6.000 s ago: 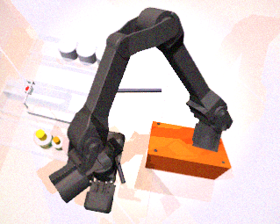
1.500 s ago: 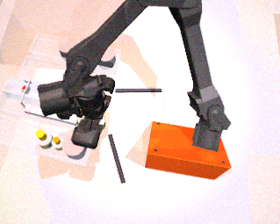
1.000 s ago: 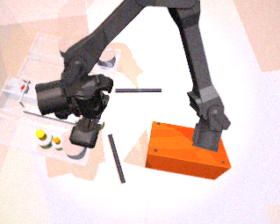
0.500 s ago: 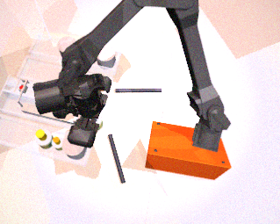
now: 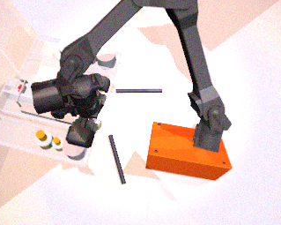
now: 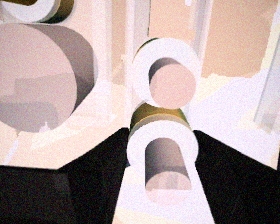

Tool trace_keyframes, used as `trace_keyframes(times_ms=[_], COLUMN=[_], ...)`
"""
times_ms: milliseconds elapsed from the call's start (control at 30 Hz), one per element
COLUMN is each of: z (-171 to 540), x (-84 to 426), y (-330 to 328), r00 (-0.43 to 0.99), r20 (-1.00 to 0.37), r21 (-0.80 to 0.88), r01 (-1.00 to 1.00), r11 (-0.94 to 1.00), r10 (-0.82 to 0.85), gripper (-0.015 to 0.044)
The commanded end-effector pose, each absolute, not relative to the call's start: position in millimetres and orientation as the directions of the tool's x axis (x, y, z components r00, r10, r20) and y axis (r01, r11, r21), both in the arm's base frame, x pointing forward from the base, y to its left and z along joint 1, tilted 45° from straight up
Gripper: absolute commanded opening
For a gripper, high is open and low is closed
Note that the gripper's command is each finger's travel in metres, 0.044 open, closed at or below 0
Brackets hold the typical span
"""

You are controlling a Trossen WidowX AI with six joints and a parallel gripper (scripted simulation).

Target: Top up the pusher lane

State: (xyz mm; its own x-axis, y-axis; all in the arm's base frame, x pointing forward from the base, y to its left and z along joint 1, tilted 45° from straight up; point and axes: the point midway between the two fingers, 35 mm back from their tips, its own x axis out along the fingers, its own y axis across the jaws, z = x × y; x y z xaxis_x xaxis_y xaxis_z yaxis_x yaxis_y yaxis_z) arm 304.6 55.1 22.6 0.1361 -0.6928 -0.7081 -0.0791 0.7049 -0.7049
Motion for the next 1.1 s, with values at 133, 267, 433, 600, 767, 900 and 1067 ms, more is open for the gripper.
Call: trace_keyframes(times_ms=[133,267,433,600,767,900,1067], z=[26.9,27.3,27.9,28.6,29.2,29.8,30.4], x=[314.3,315.6,317.1,318.6,320.0,321.2,322.7], y=[57.6,57.9,58.3,58.8,59.3,59.6,60.1], r00=[0.158,0.158,0.158,0.158,0.158,0.158,0.158], r20=[-0.706,-0.706,-0.706,-0.706,-0.706,-0.706,-0.706], r21=[-0.705,-0.705,-0.705,-0.705,-0.705,-0.705,-0.705], r01=[-0.065,-0.065,-0.065,-0.065,-0.065,-0.065,-0.065], r11=[0.706,0.706,0.706,0.706,0.706,0.706,0.706], r10=[-0.691,-0.691,-0.691,-0.691,-0.691,-0.691,-0.691], gripper=[0.0,0.0,0.0,0.0,0.0,0.0,0.0])
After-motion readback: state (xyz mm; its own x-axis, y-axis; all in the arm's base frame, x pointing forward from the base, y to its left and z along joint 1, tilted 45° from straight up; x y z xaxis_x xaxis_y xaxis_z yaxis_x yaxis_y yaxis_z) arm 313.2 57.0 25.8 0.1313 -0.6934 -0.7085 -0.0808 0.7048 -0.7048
